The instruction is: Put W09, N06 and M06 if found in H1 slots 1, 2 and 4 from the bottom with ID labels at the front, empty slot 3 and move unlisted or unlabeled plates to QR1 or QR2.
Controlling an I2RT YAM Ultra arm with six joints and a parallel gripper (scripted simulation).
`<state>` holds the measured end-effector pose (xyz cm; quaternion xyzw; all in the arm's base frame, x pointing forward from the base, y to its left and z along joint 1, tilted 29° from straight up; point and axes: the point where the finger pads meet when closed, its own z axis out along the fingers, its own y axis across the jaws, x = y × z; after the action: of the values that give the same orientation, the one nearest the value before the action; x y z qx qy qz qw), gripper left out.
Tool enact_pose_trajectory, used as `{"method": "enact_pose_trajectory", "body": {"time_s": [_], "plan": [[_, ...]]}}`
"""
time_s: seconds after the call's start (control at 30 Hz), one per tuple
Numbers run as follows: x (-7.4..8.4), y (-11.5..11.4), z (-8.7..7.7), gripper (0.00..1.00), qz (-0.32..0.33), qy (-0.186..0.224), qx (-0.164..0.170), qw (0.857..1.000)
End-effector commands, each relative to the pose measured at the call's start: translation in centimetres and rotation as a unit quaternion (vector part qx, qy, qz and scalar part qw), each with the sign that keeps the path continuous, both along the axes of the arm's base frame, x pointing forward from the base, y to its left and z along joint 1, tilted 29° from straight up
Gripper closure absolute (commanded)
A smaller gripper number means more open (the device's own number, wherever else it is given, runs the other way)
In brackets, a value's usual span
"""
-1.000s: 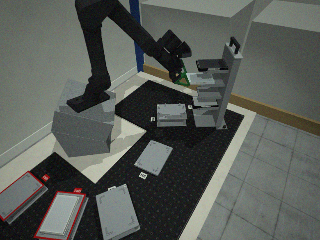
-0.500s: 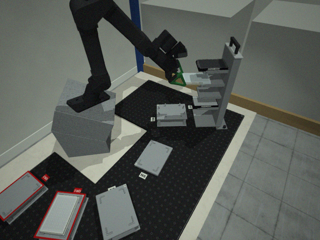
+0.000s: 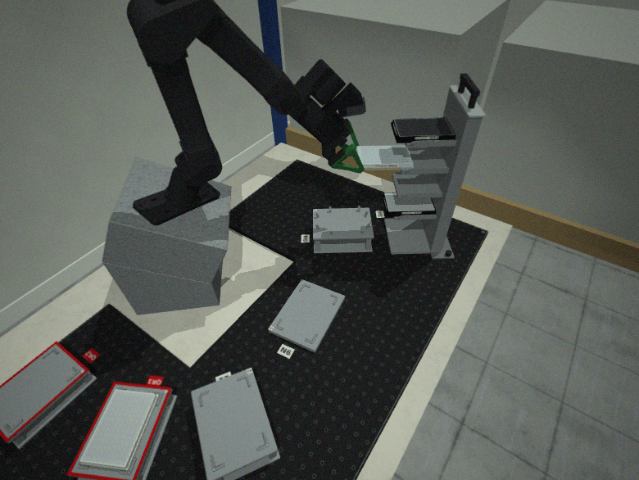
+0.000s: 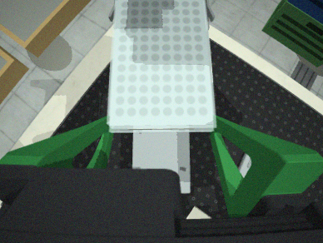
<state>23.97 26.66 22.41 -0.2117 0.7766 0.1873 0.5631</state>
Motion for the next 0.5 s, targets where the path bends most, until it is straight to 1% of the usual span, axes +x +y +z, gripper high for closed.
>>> {"method": "enact_pose_trajectory", "body": {"time_s": [0.0,0.3,0.47], "plan": [[-0.6,-0.3,0.6,0.14,0.000,-0.010,0.016,1.000],[-1.5,-1.0,-0.5,0.14,0.000,-0.003,0.006,1.000],[-1.9,-1.2,-0.8,0.14,0.000,-0.003,0.006,1.000]]}}
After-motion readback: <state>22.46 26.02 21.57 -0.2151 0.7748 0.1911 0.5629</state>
